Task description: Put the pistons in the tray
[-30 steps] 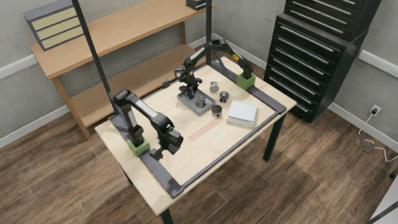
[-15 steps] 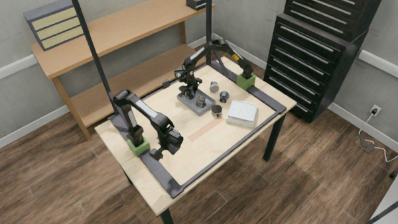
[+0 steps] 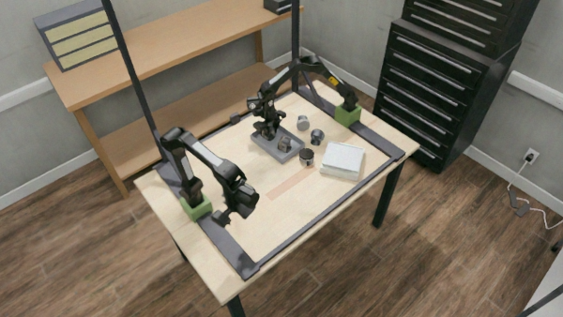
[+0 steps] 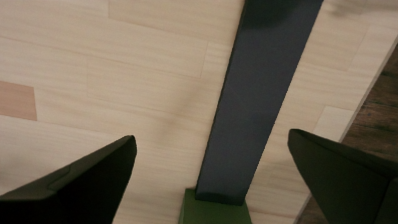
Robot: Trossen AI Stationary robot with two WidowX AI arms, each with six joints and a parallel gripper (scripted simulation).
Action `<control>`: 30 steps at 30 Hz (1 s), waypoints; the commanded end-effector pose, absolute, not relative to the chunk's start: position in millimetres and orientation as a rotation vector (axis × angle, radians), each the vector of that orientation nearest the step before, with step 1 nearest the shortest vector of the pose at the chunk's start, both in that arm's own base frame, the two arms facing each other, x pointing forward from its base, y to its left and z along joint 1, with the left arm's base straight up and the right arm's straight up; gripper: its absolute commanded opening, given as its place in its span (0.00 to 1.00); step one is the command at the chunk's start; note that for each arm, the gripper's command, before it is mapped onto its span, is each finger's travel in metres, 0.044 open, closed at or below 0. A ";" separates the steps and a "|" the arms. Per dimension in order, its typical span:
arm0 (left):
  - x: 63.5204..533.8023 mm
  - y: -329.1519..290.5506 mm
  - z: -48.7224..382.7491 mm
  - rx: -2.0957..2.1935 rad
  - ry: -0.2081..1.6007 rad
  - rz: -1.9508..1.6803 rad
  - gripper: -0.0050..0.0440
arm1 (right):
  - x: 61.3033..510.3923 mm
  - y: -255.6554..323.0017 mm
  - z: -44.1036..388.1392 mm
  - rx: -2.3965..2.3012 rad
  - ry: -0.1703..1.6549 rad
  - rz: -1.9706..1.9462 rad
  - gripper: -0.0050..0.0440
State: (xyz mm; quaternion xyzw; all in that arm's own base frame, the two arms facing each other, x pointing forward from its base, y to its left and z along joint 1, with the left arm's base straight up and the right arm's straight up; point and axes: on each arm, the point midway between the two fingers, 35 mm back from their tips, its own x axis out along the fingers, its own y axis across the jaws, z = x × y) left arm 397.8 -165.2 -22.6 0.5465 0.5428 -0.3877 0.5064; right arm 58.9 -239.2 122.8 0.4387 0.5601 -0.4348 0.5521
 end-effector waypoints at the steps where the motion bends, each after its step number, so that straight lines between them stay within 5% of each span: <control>1: 403.0 -165.5 -14.7 1.315 1.284 -0.919 0.43 | 61.3 -244.4 131.3 1.013 1.299 -1.034 0.92; 30: 402.9 -165.4 -10.1 1.315 1.284 -0.919 0.43 | 61.3 -244.4 131.3 1.013 1.299 -1.034 0.92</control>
